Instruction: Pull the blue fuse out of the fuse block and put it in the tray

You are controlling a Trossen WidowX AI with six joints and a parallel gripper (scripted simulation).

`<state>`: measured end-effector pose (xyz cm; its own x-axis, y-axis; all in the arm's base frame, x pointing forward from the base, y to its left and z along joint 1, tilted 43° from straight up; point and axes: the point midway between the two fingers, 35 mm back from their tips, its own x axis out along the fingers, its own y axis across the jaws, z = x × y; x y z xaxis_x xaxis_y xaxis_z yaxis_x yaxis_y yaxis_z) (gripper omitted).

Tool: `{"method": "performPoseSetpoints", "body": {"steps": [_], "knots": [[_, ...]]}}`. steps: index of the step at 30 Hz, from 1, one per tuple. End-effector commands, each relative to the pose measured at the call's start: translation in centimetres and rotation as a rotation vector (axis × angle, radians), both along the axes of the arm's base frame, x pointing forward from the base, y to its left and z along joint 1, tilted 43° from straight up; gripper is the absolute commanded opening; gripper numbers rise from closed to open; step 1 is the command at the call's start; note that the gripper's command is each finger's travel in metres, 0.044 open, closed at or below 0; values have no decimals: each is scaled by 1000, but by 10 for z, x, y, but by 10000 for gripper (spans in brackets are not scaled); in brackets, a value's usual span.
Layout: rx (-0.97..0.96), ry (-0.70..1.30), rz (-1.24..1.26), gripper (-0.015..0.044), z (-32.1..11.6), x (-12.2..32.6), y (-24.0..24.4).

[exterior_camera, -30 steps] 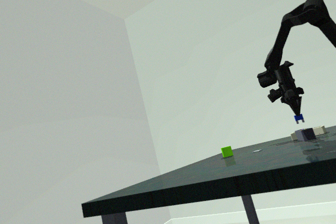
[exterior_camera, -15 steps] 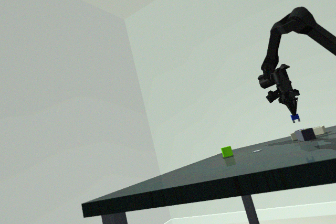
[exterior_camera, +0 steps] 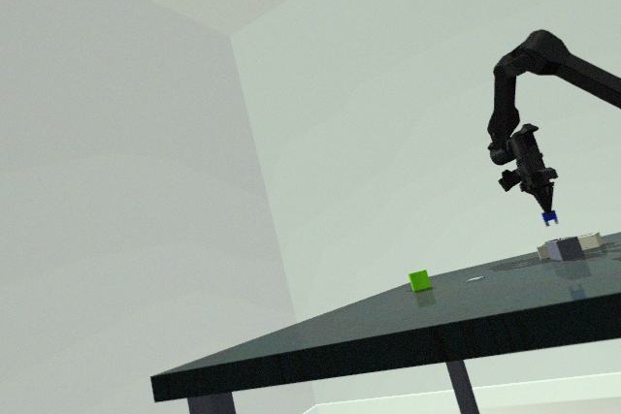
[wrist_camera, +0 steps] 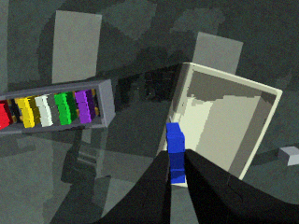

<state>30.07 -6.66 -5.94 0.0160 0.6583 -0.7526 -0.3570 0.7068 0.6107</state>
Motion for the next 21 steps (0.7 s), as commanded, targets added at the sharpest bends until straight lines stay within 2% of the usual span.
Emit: {"method": "performPoseSetpoints", "body": {"steps": [1, 8, 21], "knots": [[1, 4, 6, 0, -18, -3, -16], [9, 2, 9, 0, -44, -9, -39], [10, 2, 9, 0, -55, -8, -30]]}}
